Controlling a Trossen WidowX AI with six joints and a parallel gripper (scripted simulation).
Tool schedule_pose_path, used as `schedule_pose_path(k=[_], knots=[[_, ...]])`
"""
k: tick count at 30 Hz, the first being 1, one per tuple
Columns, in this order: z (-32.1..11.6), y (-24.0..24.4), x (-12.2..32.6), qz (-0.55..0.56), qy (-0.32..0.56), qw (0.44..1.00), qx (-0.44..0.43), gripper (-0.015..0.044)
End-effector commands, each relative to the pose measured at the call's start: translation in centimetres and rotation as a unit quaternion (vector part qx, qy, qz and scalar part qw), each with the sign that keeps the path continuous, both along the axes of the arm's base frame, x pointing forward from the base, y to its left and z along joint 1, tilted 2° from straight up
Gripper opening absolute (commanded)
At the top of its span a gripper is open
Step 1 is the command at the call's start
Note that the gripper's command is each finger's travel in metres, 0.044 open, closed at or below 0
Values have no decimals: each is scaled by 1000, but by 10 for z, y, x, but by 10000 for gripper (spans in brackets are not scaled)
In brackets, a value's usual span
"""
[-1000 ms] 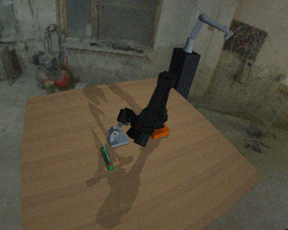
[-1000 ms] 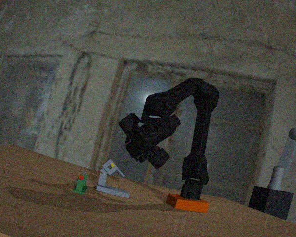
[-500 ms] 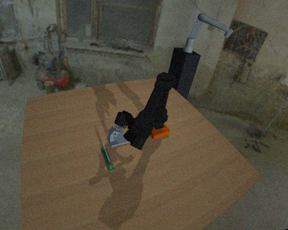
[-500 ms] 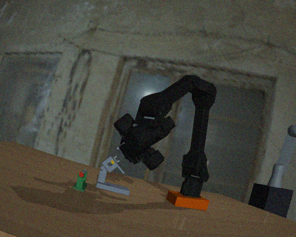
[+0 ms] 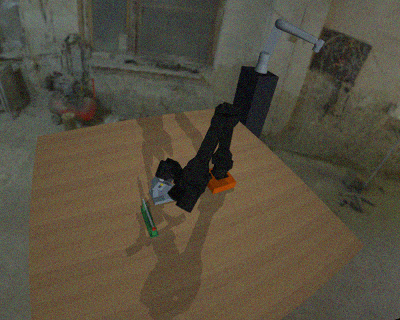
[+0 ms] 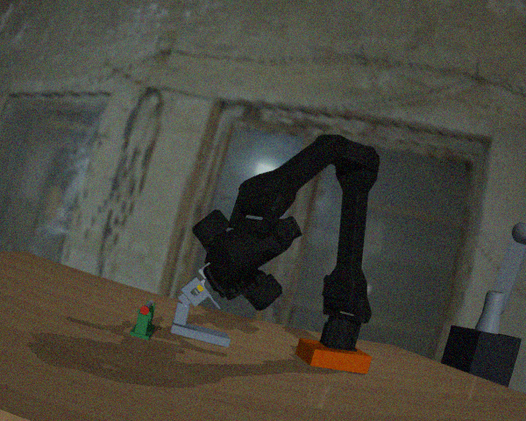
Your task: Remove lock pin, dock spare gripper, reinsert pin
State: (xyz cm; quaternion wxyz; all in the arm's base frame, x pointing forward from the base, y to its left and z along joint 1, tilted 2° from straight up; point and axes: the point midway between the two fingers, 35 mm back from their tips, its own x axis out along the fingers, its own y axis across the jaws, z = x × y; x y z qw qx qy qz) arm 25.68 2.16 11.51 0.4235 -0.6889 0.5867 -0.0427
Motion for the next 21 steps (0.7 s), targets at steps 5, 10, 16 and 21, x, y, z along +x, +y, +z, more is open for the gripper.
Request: schedule_pose_path(k=[5, 10, 16, 21], knots=[[-6, 0, 9, 4, -2, 1000, -5, 0], [-9, 0, 11, 4, -2, 1000, -5, 0], [-8, 0, 7, 1, 4, 1000, -3, 0], [-8, 0, 7, 1, 4, 1000, -3, 26]])
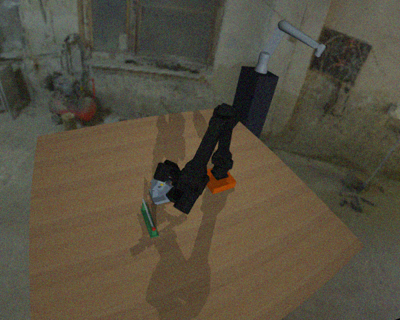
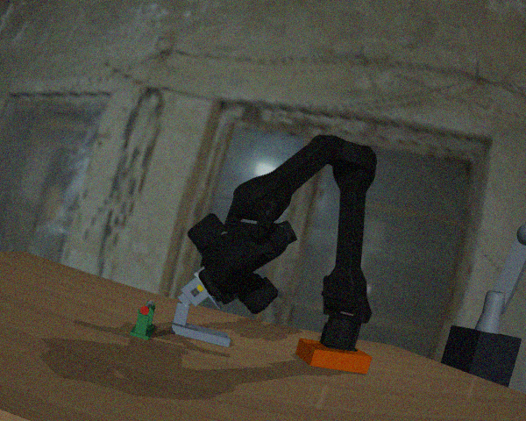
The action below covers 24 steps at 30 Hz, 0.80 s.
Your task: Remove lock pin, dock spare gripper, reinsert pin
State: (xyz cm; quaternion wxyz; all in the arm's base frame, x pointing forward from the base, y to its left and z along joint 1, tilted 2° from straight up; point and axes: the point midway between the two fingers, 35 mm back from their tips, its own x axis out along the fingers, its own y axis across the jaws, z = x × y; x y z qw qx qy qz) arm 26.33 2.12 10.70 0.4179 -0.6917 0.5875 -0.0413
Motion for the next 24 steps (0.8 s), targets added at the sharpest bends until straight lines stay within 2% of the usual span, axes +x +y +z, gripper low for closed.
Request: schedule_pose_path(k=[1, 16, 24], knots=[[0, 0, 0, 0, -1, 1000, 1, 53], [0, 0, 0, 0, -1, 1000, 1, 440], [11, 0, -9, 1, 2, 1000, -2, 440]])
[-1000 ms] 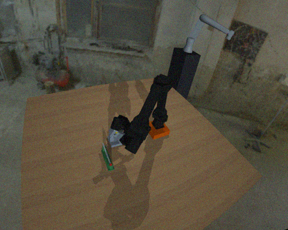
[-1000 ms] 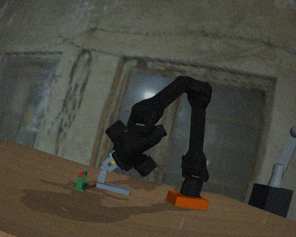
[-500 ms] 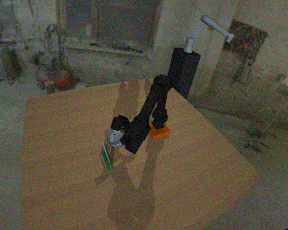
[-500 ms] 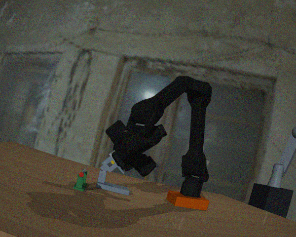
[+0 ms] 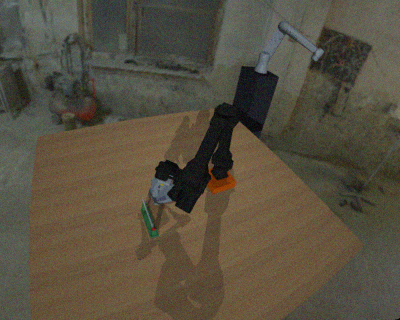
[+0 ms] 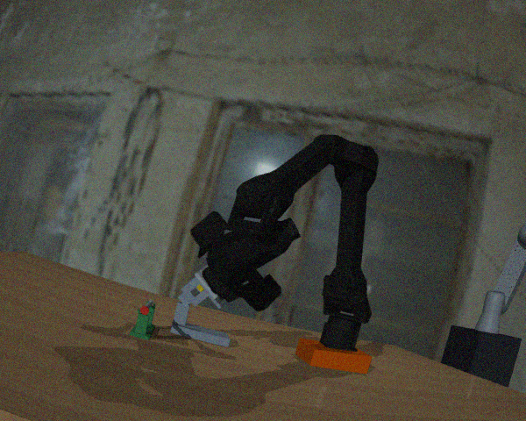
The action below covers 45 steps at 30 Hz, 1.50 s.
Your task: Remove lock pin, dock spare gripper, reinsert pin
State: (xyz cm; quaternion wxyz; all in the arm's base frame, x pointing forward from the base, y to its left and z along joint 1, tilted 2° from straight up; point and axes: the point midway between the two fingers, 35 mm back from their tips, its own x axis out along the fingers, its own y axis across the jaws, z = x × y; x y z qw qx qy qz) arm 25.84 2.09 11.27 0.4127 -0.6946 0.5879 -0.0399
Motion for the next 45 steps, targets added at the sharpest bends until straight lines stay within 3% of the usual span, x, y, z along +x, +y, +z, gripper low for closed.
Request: schedule_pose_path(k=[1, 45], knots=[[7, 0, -6, 0, -1, 1000, 1, 440], [81, -8, -46, 64, 3, 997, 35, 440]])
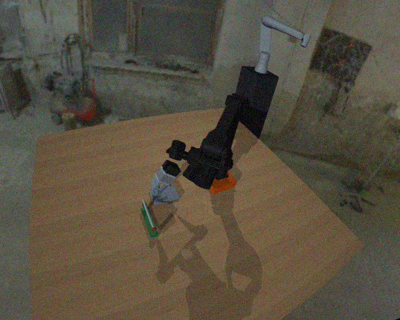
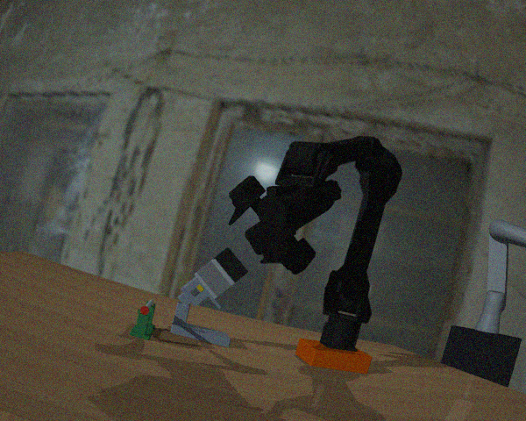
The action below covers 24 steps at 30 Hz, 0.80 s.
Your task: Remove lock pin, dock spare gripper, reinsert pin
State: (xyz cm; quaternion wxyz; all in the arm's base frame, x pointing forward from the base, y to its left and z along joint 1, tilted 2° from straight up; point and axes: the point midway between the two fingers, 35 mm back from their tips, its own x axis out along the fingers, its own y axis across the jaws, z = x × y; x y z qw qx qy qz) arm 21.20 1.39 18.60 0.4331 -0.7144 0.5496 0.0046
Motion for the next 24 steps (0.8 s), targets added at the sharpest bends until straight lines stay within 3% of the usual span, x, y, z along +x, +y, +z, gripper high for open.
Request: schedule_pose_path(k=[1, 24], knots=[[9, -2, 0, 8, -1, 1000, 6, 440], [35, -6, 0, 32, -7, 999, 25, 440]])
